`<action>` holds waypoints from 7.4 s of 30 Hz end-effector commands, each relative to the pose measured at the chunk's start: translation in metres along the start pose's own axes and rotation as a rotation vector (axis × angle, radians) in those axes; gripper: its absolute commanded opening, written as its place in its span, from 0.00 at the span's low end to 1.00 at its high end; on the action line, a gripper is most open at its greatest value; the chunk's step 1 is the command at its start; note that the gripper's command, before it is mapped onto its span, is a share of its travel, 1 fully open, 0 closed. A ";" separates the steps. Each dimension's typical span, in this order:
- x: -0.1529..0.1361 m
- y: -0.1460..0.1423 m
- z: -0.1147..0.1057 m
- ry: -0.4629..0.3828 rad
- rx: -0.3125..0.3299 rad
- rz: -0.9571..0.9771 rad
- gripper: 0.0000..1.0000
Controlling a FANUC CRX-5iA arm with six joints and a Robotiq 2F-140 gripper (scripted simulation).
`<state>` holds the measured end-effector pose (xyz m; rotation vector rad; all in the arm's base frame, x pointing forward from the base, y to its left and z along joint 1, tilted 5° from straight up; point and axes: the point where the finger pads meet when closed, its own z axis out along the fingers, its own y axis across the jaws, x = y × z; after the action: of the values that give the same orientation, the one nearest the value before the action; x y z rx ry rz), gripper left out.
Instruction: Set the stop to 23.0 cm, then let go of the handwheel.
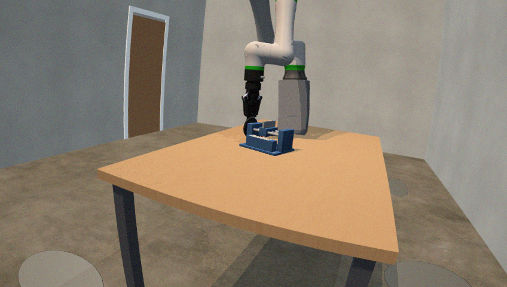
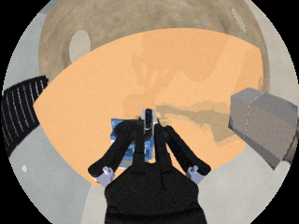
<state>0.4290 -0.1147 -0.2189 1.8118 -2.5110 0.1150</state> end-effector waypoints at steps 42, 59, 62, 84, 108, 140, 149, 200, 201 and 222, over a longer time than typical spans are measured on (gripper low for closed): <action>0.000 -0.037 0.029 0.000 0.000 0.000 0.04; 0.000 -0.048 0.027 0.000 0.000 0.000 0.04; 0.000 -0.050 0.026 0.000 0.000 0.000 0.04; 0.000 -0.057 0.021 0.000 0.000 0.000 0.04; 0.000 -0.059 0.020 0.000 0.000 0.000 0.04; 0.000 -0.059 0.019 0.000 0.000 0.000 0.04; 0.000 -0.060 0.019 0.000 0.000 0.000 0.04; 0.000 -0.069 -0.012 0.000 0.000 0.000 0.04; 0.000 -0.069 -0.013 0.000 0.000 0.000 0.04; 0.000 -0.056 -0.034 0.000 0.000 0.000 0.04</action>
<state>0.4838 -0.1302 -0.1847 1.8122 -2.5112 0.1160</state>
